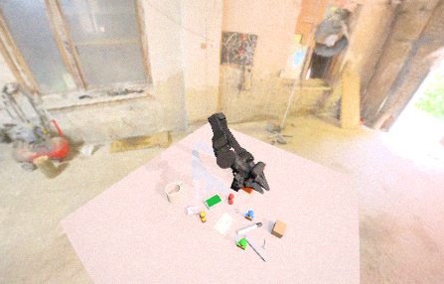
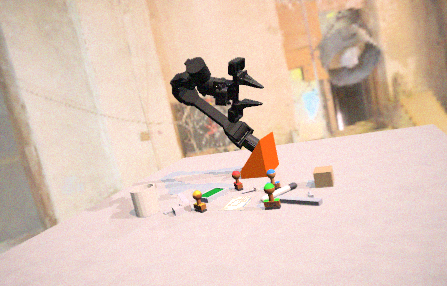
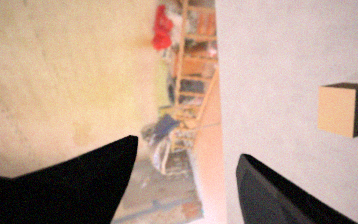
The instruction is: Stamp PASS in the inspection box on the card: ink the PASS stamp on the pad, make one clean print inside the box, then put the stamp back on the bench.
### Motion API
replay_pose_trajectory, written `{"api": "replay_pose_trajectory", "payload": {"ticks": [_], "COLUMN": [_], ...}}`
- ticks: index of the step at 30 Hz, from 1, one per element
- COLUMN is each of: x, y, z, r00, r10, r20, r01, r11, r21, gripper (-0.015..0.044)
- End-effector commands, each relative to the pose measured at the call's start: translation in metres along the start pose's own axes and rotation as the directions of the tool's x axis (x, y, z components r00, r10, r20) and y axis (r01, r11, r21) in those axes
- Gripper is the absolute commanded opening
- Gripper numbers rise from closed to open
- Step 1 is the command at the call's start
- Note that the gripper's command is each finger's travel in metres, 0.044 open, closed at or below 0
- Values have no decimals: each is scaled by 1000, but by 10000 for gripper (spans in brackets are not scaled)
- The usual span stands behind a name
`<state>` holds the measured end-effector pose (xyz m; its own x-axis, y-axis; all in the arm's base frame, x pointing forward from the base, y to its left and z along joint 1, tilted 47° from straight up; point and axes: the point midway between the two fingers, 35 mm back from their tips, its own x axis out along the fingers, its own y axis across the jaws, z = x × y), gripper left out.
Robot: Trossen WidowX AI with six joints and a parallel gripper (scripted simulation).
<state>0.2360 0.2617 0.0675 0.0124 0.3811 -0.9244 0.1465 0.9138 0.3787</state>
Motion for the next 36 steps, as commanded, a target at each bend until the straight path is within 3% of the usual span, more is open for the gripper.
{"api": "replay_pose_trajectory", "payload": {"ticks": [1, 6, 11, 18, 36], "x": [25, 52, 74, 96, 103], "y": [-20, -49, -79, -112, -124], "z": [36, 73, 105, 137, 146], "r00": [969, 856, 672, 377, 370], "r10": [-240, -507, -728, -900, -903], "r20": [51, 95, 138, 217, 220], "r01": [240, 511, 739, 924, 927], "r11": [971, 859, 671, 350, 341], "r21": [3, -16, -64, -154, -157], "gripper": [227, 227, 227, 227, 227]}}
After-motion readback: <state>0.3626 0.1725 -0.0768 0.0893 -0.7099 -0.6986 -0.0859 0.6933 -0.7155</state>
